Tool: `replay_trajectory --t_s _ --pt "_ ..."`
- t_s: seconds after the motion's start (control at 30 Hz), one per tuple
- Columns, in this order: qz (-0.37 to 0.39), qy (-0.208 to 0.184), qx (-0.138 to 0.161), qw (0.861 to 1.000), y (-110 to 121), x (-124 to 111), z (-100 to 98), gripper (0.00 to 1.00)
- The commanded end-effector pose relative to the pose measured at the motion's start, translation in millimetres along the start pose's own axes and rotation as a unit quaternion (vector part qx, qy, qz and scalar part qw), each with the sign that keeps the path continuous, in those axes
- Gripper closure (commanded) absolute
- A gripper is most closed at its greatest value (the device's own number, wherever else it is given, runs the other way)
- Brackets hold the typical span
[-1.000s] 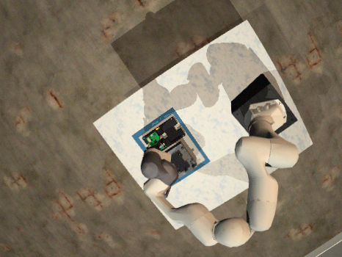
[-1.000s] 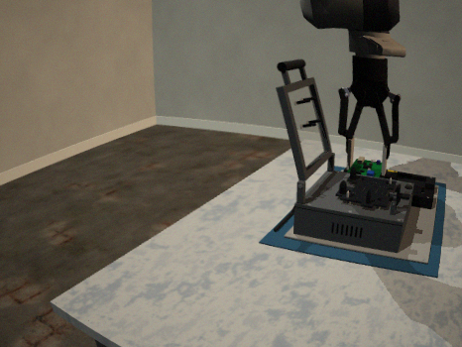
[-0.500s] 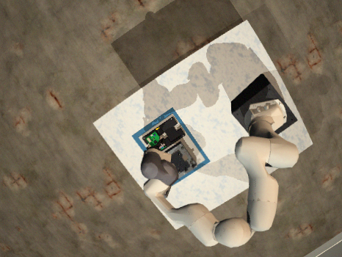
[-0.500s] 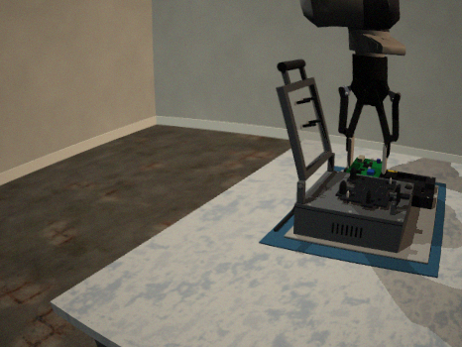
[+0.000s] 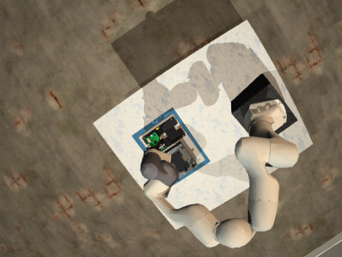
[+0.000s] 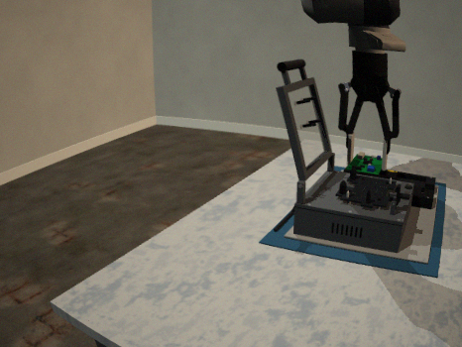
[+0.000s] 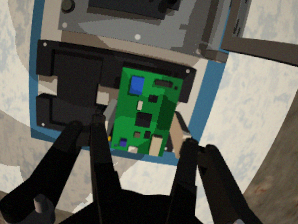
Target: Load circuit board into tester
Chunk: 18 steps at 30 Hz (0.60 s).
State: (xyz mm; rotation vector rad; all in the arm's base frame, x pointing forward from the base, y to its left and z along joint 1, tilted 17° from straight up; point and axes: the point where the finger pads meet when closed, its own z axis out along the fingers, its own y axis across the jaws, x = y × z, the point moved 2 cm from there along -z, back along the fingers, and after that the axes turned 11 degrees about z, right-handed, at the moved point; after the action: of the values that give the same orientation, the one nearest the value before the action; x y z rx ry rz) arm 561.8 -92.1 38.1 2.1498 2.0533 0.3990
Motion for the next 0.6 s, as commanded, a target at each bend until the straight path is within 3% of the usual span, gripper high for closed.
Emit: replay_trajectory --t_s 0.0,0.57 --pt "0.003 0.002 0.002 1.0 -1 1 -5.3 0.54" --pt "0.003 0.002 0.002 1.0 -1 1 -45.7 0.54"
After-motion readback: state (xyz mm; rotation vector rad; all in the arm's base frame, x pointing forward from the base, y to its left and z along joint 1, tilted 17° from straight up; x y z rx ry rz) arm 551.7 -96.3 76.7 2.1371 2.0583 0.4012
